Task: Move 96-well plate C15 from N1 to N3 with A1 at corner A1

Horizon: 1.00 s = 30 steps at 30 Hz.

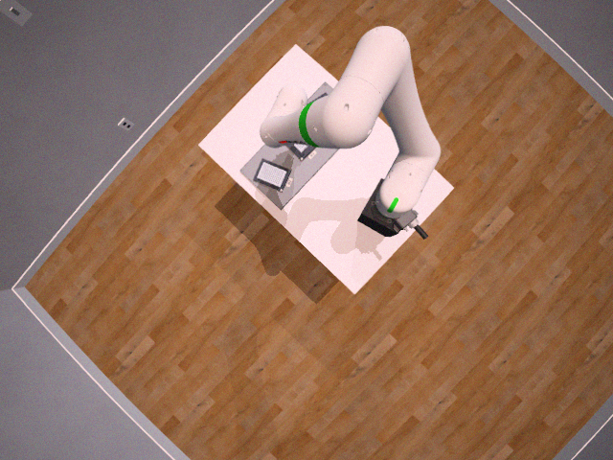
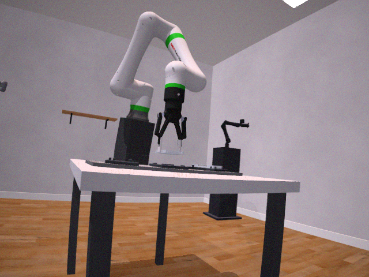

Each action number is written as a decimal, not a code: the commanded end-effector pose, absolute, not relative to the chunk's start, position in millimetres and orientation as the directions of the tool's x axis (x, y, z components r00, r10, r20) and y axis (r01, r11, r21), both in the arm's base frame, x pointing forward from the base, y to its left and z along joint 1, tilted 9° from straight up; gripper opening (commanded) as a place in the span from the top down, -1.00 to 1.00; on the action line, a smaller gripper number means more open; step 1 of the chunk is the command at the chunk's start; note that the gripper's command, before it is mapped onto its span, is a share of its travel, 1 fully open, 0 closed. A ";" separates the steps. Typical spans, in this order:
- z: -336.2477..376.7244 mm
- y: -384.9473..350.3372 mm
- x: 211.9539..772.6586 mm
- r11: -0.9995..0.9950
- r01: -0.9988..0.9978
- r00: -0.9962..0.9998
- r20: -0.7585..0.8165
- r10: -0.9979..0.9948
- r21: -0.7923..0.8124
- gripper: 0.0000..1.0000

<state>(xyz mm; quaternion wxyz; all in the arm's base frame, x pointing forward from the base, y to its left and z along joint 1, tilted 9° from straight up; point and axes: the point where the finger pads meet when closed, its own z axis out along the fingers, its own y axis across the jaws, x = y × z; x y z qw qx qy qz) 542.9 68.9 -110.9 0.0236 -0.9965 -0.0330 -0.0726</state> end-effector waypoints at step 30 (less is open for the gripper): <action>-135.1 70.2 546.6 -0.997 0.069 0.987 0.147 0.062 -0.042 1.00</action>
